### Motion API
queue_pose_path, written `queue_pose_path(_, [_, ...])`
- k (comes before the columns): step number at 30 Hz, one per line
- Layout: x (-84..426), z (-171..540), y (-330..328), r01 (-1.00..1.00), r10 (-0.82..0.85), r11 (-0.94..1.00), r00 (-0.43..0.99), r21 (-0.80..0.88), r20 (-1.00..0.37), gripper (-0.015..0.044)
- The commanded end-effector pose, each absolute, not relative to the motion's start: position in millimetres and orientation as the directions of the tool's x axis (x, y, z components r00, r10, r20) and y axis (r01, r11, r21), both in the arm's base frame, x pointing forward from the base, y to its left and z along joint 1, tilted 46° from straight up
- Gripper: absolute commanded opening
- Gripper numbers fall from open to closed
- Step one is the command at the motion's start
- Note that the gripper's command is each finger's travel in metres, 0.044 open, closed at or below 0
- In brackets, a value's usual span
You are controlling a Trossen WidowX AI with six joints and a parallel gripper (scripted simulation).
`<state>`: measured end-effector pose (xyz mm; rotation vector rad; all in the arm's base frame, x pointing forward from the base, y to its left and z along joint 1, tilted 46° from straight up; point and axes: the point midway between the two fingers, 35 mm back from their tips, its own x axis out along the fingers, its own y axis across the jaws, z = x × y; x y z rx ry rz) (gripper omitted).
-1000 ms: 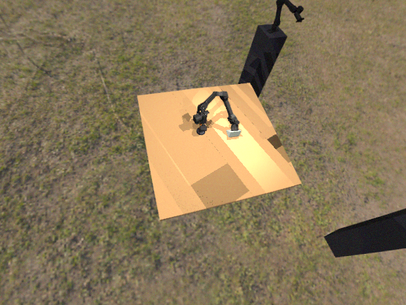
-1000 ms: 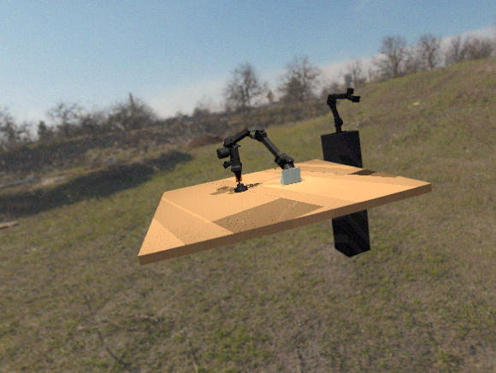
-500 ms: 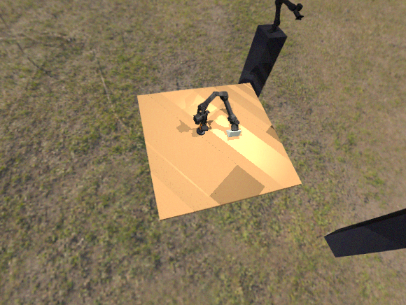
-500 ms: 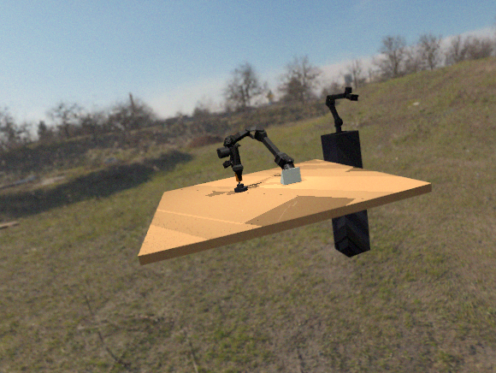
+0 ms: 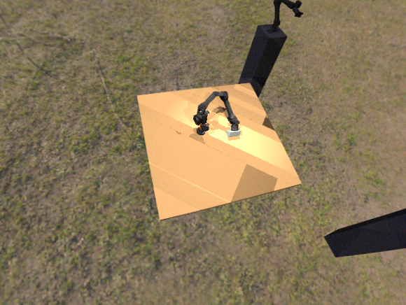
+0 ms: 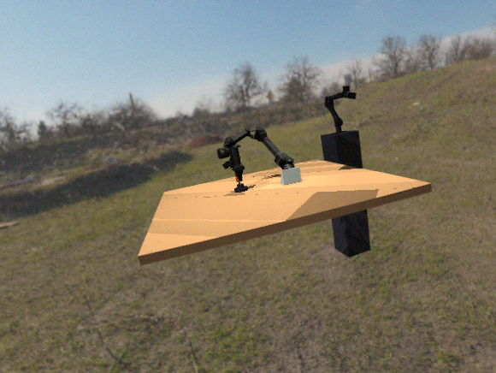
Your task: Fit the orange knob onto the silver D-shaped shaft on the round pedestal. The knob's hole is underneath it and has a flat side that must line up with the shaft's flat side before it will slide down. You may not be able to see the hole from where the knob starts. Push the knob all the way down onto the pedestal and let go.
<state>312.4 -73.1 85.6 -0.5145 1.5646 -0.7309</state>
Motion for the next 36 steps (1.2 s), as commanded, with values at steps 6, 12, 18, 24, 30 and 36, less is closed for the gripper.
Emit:
queue_pose_path(6, [314.3,87.1,-70.3,0.087,-0.699,0.699,-0.125,-0.71,-0.704,0.0])
queue_pose_path(12, [314.9,88.8,-69.8,0.001,-0.699,0.71,-0.125,-0.705,-0.704,0.0])
queue_pose_path(18, [313.8,87.4,-71.3,-0.121,-0.699,0.715,-0.125,-0.688,-0.704,0.0])
queue_pose_path(24, [313.1,85.4,-73.7,-0.121,-0.699,0.715,-0.125,-0.689,-0.704,0.0])
queue_pose_path(30, [313.2,85.7,-73.3,-0.121,-0.699,0.715,-0.125,-0.689,-0.704,0.0])
queue_pose_path(36, [315.4,88.9,-71.0,-0.121,-0.699,0.715,-0.125,-0.688,-0.704,0.0])
